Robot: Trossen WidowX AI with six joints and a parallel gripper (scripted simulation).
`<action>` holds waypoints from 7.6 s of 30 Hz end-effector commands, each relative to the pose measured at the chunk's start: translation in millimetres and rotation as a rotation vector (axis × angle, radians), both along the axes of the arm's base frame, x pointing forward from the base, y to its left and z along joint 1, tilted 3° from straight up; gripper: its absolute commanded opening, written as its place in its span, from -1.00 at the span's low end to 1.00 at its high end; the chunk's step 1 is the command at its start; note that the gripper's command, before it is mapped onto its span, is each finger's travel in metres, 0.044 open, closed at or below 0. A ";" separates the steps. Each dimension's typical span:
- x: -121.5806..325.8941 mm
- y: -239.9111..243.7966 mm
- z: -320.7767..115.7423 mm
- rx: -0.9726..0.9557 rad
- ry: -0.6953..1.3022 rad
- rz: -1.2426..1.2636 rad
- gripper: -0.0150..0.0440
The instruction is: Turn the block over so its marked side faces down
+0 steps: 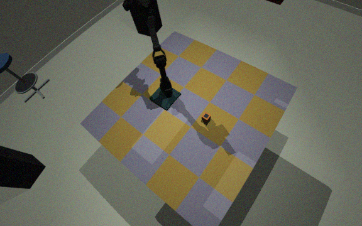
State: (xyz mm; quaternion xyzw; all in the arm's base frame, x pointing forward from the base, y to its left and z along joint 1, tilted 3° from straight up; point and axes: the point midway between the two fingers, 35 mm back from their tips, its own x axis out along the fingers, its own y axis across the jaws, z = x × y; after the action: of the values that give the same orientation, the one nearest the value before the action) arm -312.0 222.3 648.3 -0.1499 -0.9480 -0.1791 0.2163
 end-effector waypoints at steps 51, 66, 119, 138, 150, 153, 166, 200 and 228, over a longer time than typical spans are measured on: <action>551.8 165.4 -240.9 -0.176 -1.509 -1.472 1.00; 698.7 -1.0 -359.7 -0.569 -2.113 -1.061 1.00; 690.2 -297.1 -540.0 -0.727 -2.013 -0.186 1.00; 691.9 -297.0 -564.9 -0.727 -2.013 -0.186 0.82; 691.9 -297.0 -564.9 -0.727 -2.013 -0.186 0.09; 691.9 -297.0 -564.9 -0.727 -2.013 -0.186 0.02; 691.4 -297.1 -556.1 -0.727 -2.013 -0.186 -0.47; 691.8 -297.6 -542.1 -0.774 -2.327 -0.267 -0.49; 694.8 -298.2 -555.5 -0.809 -2.618 -0.346 -0.49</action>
State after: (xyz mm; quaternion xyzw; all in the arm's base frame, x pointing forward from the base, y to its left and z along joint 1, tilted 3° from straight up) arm 378.8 -75.8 96.9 -0.0396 -0.4382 0.0728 -0.8950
